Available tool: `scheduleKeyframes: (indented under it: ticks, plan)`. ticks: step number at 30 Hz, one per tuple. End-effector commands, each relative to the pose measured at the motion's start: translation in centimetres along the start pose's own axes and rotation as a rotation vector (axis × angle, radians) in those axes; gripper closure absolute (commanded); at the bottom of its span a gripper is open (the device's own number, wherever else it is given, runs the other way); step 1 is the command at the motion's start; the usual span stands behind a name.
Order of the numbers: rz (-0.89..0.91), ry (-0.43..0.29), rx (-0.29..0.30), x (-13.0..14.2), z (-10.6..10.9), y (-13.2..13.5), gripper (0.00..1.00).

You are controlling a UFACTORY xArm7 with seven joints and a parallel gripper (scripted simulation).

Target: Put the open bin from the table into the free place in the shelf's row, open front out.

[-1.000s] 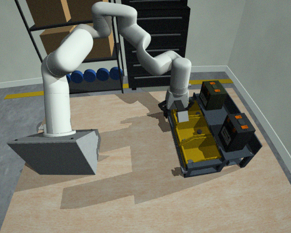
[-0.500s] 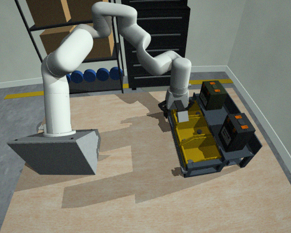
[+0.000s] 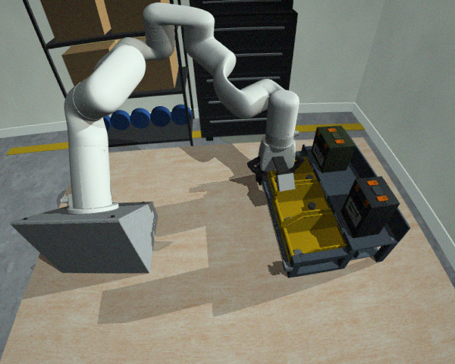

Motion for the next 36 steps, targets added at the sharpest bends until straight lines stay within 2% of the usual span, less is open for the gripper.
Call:
scheduleKeyframes:
  ticks: [1, 8, 13, 25, 30, 36]
  plan:
    - [-0.001, 0.0, -0.005, 0.0, 0.2, -0.1, 0.0]
    - [-0.001, 0.0, -0.005, 0.0, 0.2, -0.1, 0.0]
    - [-0.001, 0.0, -0.004, 0.0, 4.2, -0.1, 0.0]
    - [-0.001, 0.0, -0.004, 0.0, 4.2, -0.1, 0.0]
    - [-0.001, 0.0, -0.004, 0.0, 9.6, -0.1, 0.0]
    - [-0.001, 0.0, -0.004, 0.0, 9.6, -0.1, 0.0]
Point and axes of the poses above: the point where the finger pads meet when closed, its own z axis back along the fingers, its own y axis across the jaws, x = y × z, the point moved 3 cm from there along z, back along the fingers, and after that the axes turned 15 degrees about -z, right-handed, at the moved point
